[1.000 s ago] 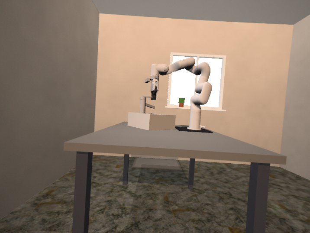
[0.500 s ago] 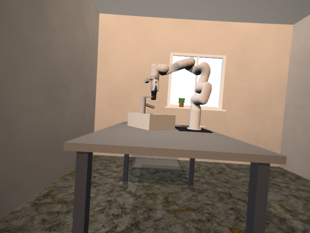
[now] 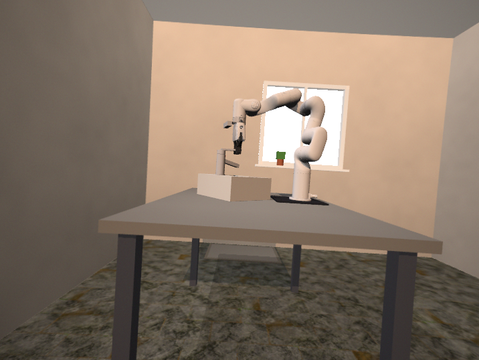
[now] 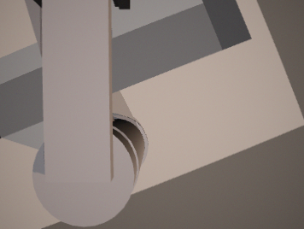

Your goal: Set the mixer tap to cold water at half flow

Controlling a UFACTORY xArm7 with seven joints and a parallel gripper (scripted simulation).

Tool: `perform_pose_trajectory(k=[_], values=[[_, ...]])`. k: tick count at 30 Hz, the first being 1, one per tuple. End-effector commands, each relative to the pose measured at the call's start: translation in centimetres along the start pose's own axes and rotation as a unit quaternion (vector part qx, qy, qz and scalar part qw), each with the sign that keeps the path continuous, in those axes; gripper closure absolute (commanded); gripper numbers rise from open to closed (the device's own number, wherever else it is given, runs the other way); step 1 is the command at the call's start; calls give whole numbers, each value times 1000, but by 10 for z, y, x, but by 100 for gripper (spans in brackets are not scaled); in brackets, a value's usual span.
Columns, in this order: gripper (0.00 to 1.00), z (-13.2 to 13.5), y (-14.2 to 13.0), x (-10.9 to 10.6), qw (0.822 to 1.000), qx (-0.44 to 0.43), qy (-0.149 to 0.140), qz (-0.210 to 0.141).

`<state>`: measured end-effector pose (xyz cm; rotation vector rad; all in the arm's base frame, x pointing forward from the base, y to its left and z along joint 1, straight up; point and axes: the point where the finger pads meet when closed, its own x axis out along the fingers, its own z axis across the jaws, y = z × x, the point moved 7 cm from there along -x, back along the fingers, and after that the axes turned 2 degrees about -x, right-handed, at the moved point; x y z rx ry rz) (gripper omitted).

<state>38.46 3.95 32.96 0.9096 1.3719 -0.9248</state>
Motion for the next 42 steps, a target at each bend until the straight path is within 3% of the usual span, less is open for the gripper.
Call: perform_pose_trajectory(k=[1,26,42], values=[[100,0,1,-2,1000,0,0,2],[100,8,1,-2,999,-44,-1,2],[100,39,8,-2,978,-210,-1,2]])
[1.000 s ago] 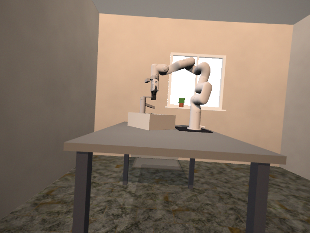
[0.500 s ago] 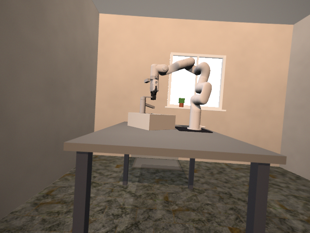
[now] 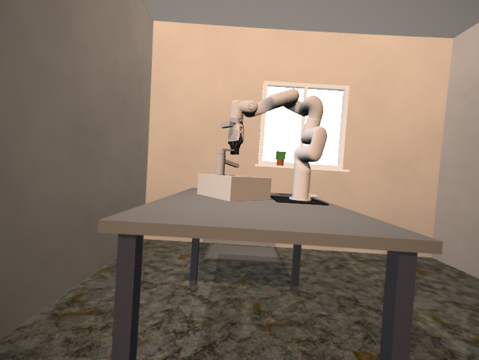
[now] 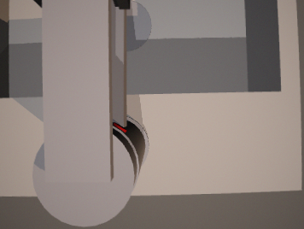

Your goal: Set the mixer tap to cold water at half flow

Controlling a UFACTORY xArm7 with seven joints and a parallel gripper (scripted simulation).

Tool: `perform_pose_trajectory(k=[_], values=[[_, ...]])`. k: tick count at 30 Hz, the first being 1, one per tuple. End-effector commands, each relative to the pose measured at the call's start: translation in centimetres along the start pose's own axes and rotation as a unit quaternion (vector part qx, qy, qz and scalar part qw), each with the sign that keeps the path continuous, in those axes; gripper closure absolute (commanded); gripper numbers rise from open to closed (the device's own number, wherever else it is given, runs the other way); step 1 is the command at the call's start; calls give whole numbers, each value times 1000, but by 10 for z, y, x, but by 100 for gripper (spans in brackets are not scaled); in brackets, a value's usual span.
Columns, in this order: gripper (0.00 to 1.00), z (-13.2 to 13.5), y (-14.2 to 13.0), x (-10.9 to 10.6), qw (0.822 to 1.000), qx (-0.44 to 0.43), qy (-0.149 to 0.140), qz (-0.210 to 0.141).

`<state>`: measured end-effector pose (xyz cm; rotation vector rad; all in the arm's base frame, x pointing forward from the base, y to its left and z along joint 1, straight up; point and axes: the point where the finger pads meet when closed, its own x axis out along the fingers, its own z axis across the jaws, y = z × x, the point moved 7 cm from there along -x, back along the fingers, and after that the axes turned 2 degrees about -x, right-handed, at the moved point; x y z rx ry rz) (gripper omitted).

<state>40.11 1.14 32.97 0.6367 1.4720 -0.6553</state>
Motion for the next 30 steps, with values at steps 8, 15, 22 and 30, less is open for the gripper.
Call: perform_pose_trajectory(k=[8,15,22,30], values=[[100,24,3,-2,992,-125,1,2],[100,37,6,-2,981,-196,1,3],[100,43,9,-2,974,-228,1,3],[100,46,10,-2,969,-247,1,3]])
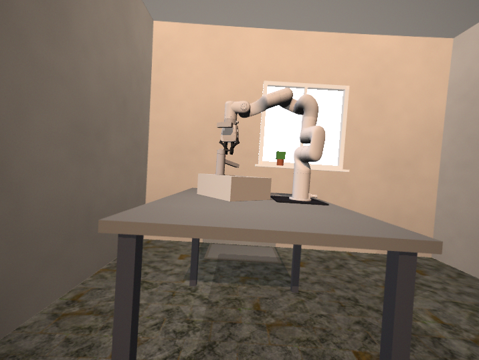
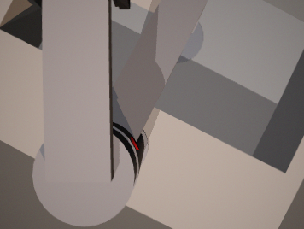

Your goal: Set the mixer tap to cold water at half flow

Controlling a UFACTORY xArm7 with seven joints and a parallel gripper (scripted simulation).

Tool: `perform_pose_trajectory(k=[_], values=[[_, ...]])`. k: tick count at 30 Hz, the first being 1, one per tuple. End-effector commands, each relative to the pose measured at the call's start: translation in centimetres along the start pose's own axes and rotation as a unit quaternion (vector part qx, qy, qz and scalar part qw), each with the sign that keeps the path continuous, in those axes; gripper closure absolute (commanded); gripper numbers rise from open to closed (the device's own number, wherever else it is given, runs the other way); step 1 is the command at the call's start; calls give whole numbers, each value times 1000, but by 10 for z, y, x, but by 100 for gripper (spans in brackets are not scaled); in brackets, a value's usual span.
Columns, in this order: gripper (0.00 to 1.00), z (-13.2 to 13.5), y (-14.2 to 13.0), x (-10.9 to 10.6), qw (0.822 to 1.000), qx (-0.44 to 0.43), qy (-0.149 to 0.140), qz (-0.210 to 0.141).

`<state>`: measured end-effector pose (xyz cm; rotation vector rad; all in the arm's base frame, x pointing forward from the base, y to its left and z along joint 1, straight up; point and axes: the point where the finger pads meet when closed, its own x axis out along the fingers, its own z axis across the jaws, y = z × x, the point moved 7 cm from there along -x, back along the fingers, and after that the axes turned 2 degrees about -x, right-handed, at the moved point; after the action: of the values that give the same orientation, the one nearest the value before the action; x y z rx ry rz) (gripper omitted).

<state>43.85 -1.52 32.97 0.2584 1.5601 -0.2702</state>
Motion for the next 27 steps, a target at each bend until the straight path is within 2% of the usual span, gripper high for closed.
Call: perform_pose_trajectory(k=[1,17,27], values=[[100,1,0,-2,1000,-5,-2,1],[100,2,0,-2,1000,-7,-2,1],[100,12,1,-2,998,-63,-2,1]])
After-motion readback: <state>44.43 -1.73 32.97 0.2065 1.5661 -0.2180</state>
